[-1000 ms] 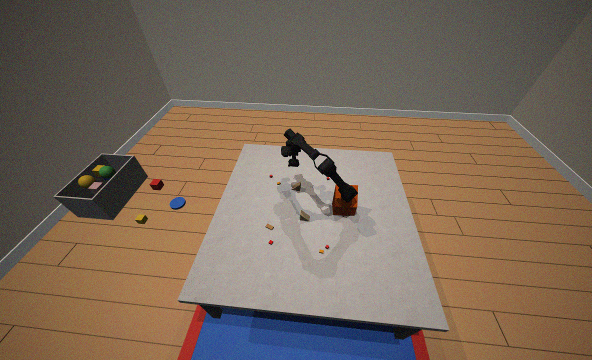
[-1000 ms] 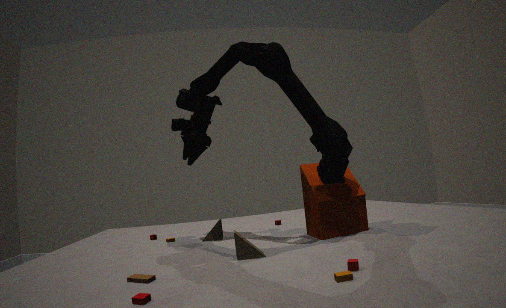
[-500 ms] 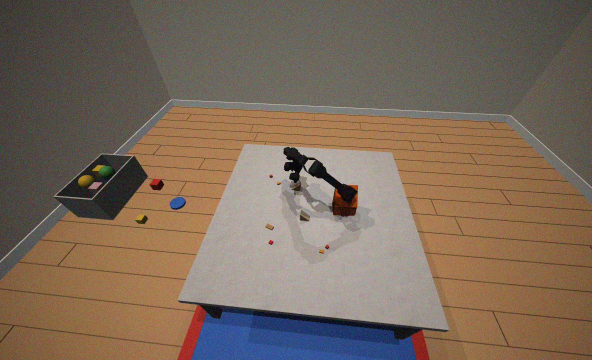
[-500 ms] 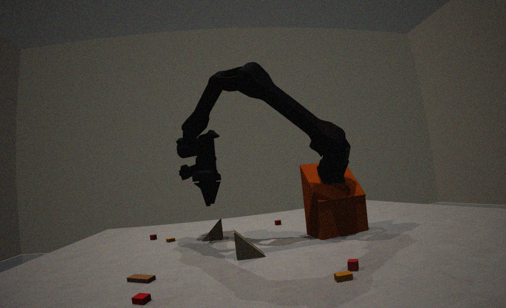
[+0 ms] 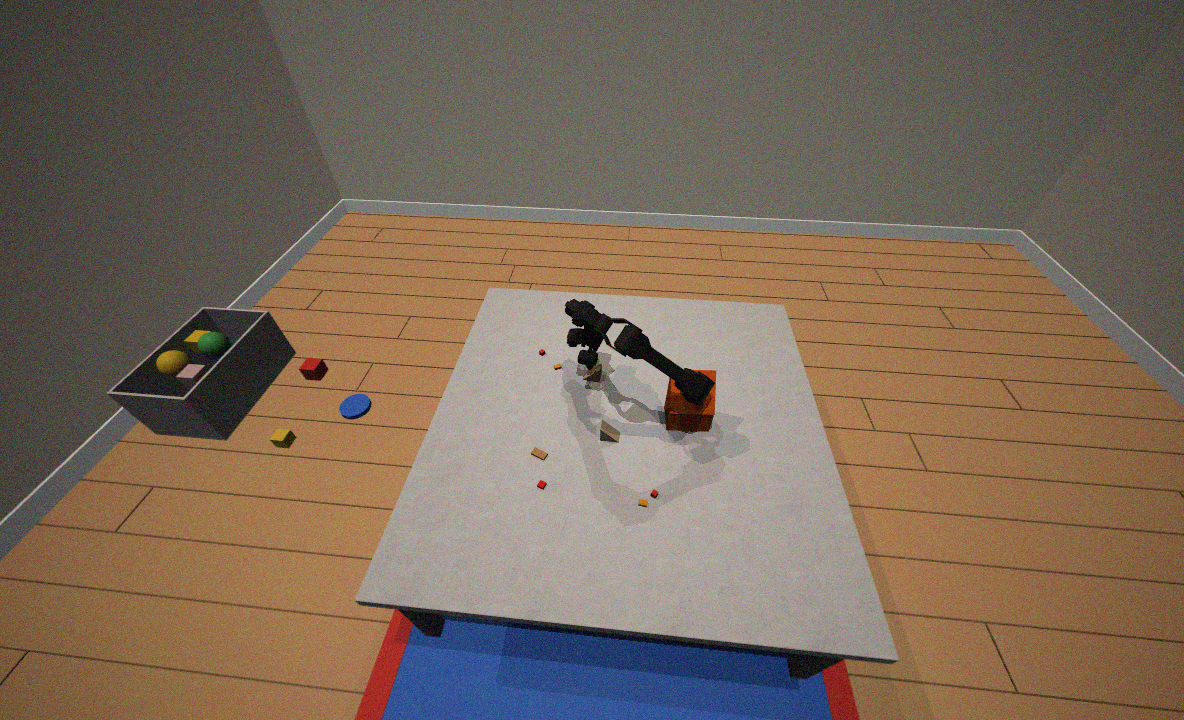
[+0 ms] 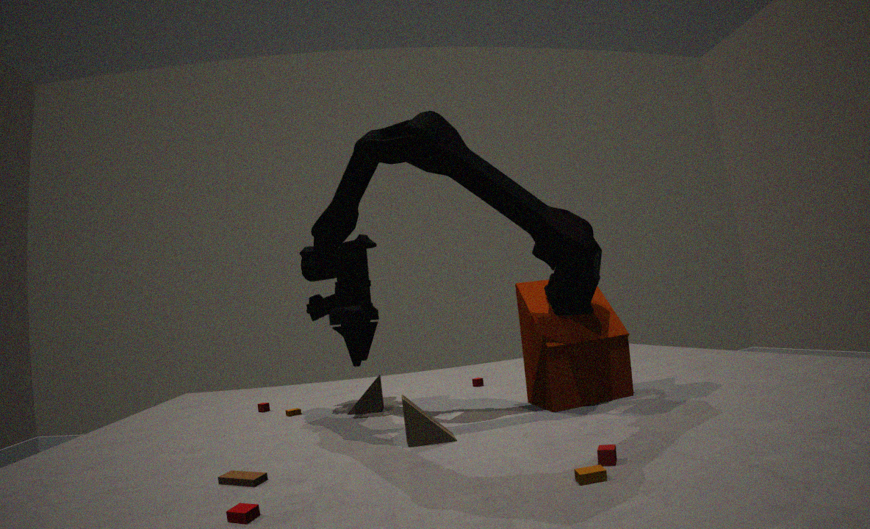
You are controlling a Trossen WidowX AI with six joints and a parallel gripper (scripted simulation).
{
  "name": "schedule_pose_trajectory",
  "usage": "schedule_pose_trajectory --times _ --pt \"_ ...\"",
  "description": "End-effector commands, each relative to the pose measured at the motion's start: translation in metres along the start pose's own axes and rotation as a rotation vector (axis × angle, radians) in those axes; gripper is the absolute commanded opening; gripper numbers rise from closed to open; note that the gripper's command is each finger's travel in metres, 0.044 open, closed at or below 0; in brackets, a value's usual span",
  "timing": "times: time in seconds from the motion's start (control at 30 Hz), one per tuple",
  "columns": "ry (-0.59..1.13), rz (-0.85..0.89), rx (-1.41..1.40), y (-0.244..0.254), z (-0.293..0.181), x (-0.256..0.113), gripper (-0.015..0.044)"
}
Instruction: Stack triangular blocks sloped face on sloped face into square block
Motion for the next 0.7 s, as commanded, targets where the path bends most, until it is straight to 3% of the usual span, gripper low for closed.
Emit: schedule_pose_trajectory --times 0.0,0.67 --pt "0.011 0.010 0.013 -0.002 -0.003 0.011 0.0440" --pt "0.012 0.008 0.009 0.000 -0.003 0.044 0.0440"
Point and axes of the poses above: the point midway between the two fingers, 35 mm back from their tips, its own x axis out along the fingers, its own y axis across the jaws, z = x × y, the point moved 10 cm from there along -x, back along the fingers, and after that the axes turned 1 degree about x, right-handed, at the moved point
